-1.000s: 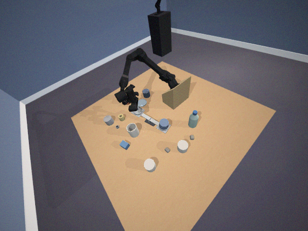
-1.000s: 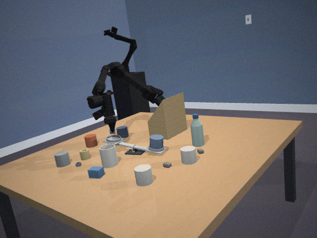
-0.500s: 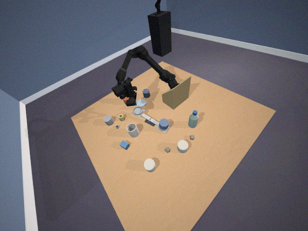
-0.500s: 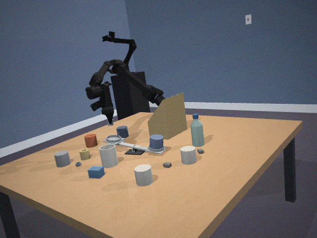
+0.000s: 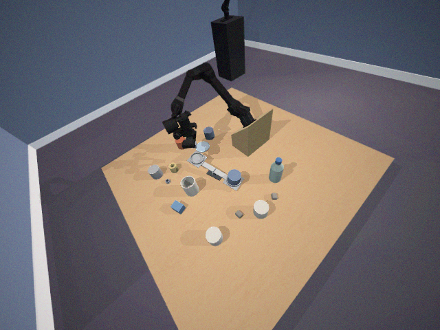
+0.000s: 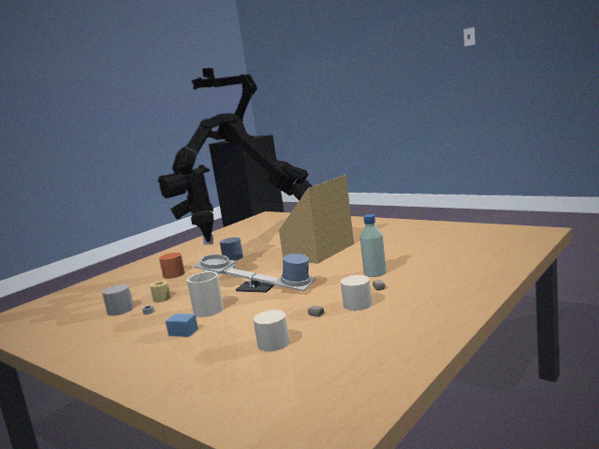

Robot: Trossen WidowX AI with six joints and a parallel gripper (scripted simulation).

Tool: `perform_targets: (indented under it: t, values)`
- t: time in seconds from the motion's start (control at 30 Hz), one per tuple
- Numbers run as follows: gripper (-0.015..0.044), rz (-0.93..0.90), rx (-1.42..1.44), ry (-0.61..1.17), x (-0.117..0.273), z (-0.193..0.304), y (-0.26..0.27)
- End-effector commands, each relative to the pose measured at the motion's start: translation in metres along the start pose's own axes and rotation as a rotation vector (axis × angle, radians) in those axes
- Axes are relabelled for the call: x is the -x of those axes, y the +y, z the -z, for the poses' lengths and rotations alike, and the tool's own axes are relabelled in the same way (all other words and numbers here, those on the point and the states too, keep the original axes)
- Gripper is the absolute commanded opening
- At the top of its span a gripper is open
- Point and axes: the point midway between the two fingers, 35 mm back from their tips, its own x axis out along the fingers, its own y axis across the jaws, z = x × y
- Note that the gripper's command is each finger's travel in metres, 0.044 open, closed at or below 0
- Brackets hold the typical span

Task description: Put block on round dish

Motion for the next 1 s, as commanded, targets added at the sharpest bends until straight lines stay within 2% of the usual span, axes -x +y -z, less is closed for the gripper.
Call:
perform_targets:
  t: [0.0,0.73,0.97]
  values:
    - [0.0000,-0.006,0.002,-0.002,-0.009,0.000,-0.016]
    - [0.0000,0.030,0.012,-0.035,-0.050,0.012,-0.101]
    - [0.0000,0.035,0.014,-0.038,-0.059,0.013,-0.107]
